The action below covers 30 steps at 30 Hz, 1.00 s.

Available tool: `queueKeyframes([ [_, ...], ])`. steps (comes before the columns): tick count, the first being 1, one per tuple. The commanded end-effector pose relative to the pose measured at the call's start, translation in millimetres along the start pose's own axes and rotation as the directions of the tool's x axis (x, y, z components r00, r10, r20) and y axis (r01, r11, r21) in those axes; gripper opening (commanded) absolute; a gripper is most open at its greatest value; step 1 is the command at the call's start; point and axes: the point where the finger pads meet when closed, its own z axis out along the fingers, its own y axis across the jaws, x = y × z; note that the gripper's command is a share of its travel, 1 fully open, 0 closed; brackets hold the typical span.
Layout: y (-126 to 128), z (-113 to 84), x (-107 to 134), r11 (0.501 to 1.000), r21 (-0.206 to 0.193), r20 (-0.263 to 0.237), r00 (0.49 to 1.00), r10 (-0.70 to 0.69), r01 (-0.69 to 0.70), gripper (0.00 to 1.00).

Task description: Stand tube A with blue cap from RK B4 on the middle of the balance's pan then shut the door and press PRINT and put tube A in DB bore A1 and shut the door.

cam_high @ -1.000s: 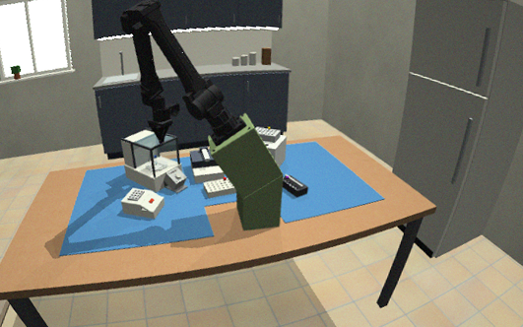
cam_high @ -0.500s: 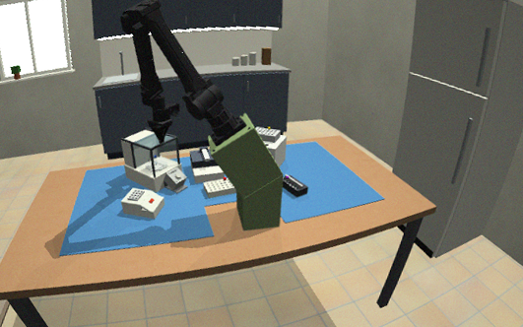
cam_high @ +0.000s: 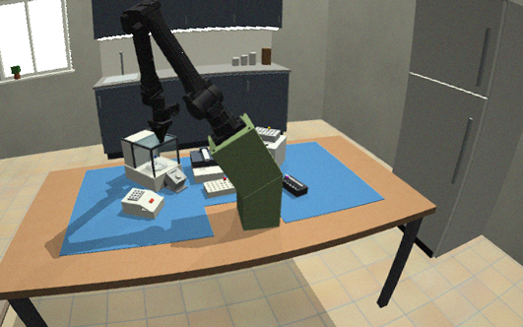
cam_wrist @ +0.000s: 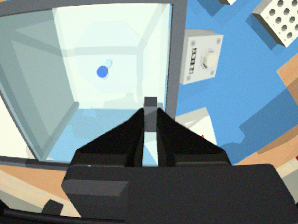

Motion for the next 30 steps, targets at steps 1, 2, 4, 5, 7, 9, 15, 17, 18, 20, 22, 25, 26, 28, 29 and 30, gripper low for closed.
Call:
queueKeyframes([
  [1,-9.1,0.2,-3.7,1.000,0.012,0.002,1.000,0.006,-0.006,0.06],
  [2,-9.1,0.2,-3.7,1.000,0.012,0.002,1.000,0.006,-0.006,0.06],
  [4,-9.1,0.2,-3.7,1.000,0.012,0.002,1.000,0.006,-0.006,0.06],
  [5,-9.1,0.2,-3.7,1.000,0.012,0.002,1.000,0.006,-0.006,0.06],
  [7,-9.1,0.2,-3.7,1.000,0.012,0.002,1.000,0.006,-0.006,0.06],
  [9,-9.1,0.2,-3.7,1.000,0.012,0.002,1.000,0.006,-0.006,0.06],
  [15,-9.1,0.2,-3.7,1.000,0.012,0.002,1.000,0.006,-0.006,0.06],
  [17,-9.1,0.2,-3.7,1.000,0.012,0.002,1.000,0.006,-0.006,0.06],
  [18,-9.1,0.2,-3.7,1.000,0.012,0.002,1.000,0.006,-0.006,0.06],
  [20,-9.1,0.2,-3.7,1.000,0.012,0.002,1.000,0.006,-0.006,0.06],
  [22,-9.1,0.2,-3.7,1.000,0.012,0.002,1.000,0.006,-0.006,0.06],
  [25,-9.1,0.2,-3.7,1.000,0.012,0.002,1.000,0.006,-0.006,0.06],
  [26,-9.1,0.2,-3.7,1.000,0.012,0.002,1.000,0.006,-0.006,0.06],
  [28,9.1,1.3,-2.2,1.000,0.007,0.000,1.000,0.002,-0.002,0.30],
  [29,11.2,1.8,-0.9,1.000,0.008,-0.001,1.000,0.001,-0.001,0.30],
  [30,11.2,1.8,-1.0,1.000,0.008,-0.001,1.000,0.001,-0.001,0.30],
])
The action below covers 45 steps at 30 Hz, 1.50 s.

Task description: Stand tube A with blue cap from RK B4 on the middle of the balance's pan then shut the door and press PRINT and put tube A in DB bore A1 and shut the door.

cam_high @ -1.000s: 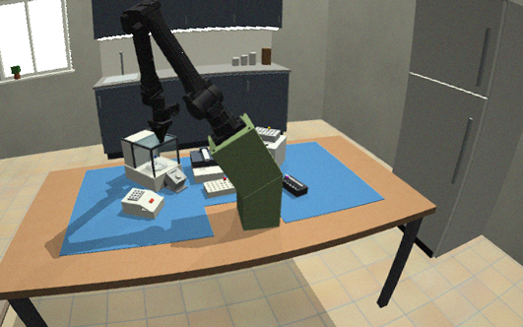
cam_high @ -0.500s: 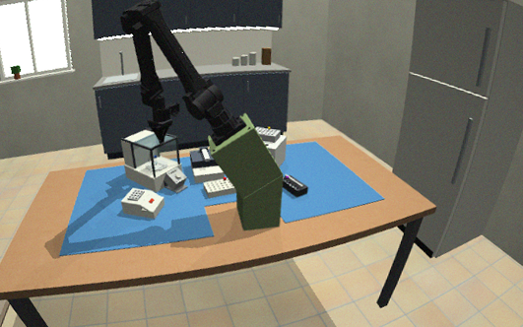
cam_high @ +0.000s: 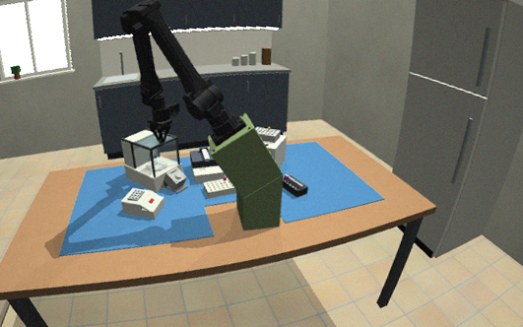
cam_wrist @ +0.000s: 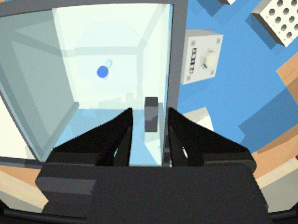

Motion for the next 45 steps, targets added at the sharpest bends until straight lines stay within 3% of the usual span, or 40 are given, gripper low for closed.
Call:
queueKeyframes([
  [1,10.5,1.8,-0.8,1.000,0.004,0.000,1.000,0.000,0.000,0.30],
  [12,2.4,4.2,-0.8,1.000,0.015,-0.002,1.000,0.005,-0.005,0.30],
  [14,12.2,-13.4,-4.2,1.000,-0.022,0.009,1.000,-0.006,0.006,0.30],
  [20,19.6,-26.9,-4.1,0.999,-0.036,0.010,1.000,-0.011,0.012,0.30],
  [26,17.4,-32.3,-2.3,0.999,-0.031,0.008,1.000,-0.014,0.014,0.30],
  [27,8.2,-24.5,-2.9,1.000,-0.003,0.001,1.000,-0.005,0.005,0.30],
  [32,20.4,-44.5,-4.0,0.999,-0.038,0.011,1.000,-0.013,0.013,0.30],
  [43,16.0,-58.3,-3.9,0.999,-0.031,0.010,1.000,-0.010,0.010,0.30],
  [44,13.8,-50.4,-2.8,1.000,-0.008,0.002,1.000,-0.010,0.010,0.30],
  [45,18.0,-59.1,-2.8,1.000,-0.027,0.007,1.000,-0.014,0.014,0.30],
])
